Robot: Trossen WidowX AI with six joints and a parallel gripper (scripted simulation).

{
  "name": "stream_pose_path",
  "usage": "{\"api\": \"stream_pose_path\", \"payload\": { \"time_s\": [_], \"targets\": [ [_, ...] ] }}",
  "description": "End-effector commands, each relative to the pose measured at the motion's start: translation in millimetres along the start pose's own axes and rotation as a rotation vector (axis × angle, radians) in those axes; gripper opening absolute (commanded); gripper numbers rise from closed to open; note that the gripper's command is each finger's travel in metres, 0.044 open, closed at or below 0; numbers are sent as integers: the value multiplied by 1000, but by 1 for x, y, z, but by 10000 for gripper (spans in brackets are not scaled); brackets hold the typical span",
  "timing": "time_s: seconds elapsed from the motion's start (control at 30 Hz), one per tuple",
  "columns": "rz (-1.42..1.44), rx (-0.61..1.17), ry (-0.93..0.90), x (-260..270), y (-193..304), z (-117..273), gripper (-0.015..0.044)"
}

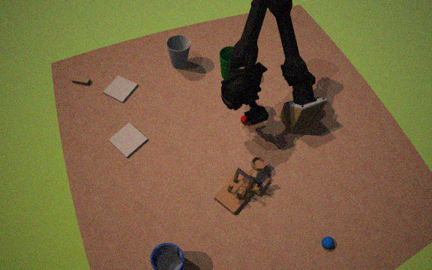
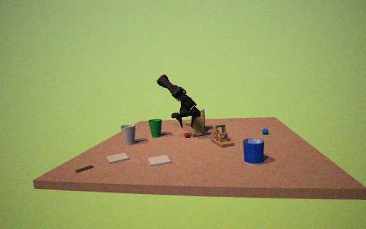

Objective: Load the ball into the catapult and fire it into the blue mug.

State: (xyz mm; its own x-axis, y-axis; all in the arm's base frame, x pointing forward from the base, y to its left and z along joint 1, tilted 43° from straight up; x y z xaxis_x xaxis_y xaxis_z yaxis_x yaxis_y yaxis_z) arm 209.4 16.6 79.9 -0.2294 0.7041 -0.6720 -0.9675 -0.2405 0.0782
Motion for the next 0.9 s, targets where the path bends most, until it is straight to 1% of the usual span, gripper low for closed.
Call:
{"api": "stream_pose_path", "payload": {
  "time_s": [0.0,0.17,0.3,0.87],
  "targets": [
    [-27,1,10,-3,23,-11,300],
    [-27,1,10,-3,21,-12,300],
    [-27,1,11,-3,21,-26,300],
    [-27,1,10,-4,20,-50,300]
  ]
}}
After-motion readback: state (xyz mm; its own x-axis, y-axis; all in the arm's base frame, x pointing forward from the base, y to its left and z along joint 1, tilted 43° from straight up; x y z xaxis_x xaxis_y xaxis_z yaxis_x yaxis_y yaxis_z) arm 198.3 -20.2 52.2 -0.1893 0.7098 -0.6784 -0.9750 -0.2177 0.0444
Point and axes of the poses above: the point midway between the two fingers, 35 mm back from their tips, its own z axis back along the fingers, its own x axis across the jaws, y = z × x, the point moved 6 cm from there along z, back along the fingers, and after that the axes turned 8 degrees about z, right-handed, at the moved point
